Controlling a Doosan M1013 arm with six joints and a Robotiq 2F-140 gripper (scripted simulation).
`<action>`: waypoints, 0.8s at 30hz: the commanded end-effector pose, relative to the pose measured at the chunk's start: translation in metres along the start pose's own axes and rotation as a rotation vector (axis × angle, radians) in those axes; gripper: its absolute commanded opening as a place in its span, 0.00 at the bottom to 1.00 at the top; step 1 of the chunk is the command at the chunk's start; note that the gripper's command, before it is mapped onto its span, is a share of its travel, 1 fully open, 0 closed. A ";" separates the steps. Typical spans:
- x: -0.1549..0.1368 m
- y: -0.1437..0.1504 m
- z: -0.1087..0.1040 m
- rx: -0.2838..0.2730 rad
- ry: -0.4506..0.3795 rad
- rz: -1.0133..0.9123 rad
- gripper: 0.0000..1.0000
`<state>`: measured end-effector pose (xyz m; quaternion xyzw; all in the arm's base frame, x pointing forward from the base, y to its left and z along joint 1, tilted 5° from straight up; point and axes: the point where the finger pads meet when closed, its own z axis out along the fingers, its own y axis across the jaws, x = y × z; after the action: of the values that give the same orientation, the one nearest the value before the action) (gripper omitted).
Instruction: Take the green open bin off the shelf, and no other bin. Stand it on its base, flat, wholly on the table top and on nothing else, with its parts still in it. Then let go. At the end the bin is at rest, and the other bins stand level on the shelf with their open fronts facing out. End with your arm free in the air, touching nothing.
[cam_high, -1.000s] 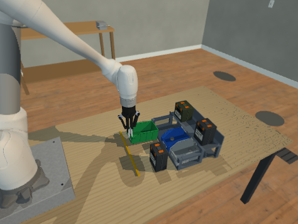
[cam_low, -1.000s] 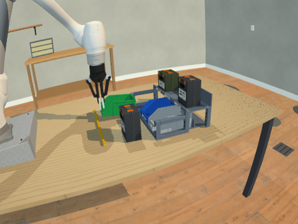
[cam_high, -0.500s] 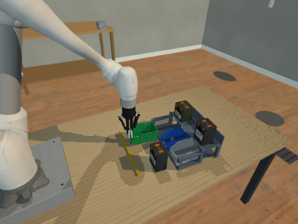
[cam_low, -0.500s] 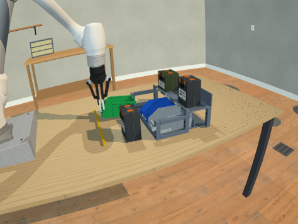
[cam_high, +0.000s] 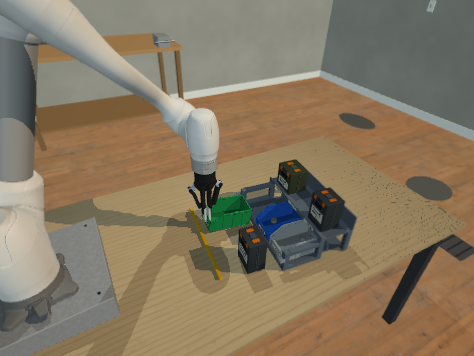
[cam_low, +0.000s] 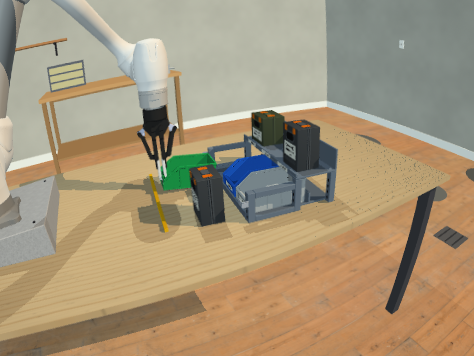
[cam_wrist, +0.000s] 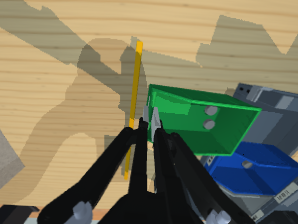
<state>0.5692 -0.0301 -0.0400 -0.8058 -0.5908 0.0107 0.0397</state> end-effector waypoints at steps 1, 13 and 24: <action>0.000 0.000 0.000 0.000 0.000 0.000 0.00; 0.000 0.000 0.008 0.000 0.000 0.000 0.00; 0.000 0.000 0.008 0.000 0.000 0.000 0.00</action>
<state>0.5690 -0.0297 -0.0481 -0.8057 -0.5908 0.0106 0.0396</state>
